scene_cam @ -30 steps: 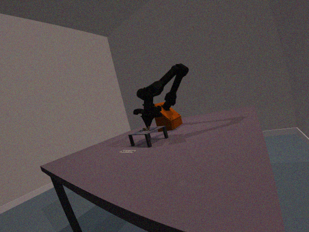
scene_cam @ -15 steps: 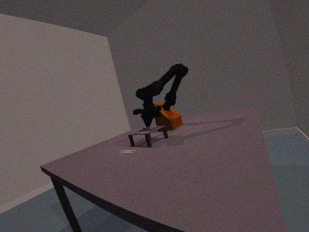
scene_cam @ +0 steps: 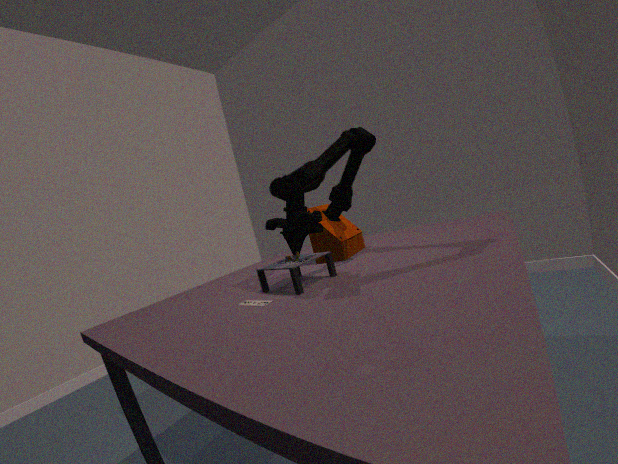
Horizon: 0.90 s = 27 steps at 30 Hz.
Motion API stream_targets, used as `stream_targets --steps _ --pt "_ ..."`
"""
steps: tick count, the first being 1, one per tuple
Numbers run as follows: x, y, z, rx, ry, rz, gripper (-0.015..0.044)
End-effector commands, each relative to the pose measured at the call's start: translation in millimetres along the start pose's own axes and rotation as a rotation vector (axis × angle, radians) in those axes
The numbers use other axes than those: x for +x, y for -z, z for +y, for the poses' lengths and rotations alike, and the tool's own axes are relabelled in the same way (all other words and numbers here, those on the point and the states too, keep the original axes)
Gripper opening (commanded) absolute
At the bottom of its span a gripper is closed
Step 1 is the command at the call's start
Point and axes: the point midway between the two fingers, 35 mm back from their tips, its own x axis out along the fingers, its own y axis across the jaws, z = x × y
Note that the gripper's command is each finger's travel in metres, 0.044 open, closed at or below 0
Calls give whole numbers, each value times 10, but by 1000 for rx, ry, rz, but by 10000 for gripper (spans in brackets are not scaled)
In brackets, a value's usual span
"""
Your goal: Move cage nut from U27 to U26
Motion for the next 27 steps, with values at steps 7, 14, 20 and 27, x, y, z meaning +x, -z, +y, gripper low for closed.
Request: stream_targets --steps 7,14,20,27 --pt "-2 -10 -19 -4 -17 -4 26" --pt "-2 -12 -24 -5 -27 -4 26" --pt "-2 -12 -28 -5 -35 -4 26" --pt "-2 -13 -33 -5 -44 -4 26"
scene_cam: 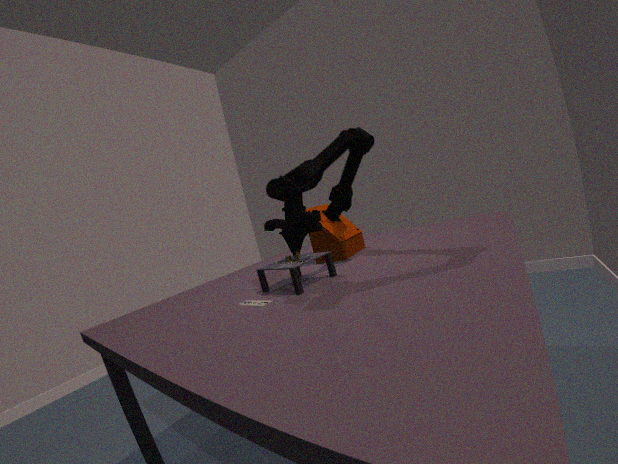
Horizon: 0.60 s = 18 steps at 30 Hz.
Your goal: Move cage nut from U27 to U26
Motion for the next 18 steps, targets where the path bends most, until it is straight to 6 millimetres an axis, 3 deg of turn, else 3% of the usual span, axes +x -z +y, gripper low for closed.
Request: stream_targets --steps 1,18 --pt "-3 -8 -10 -4 -4 -4 26" --pt "-23 -9 -21 -4 -14 -3 26"
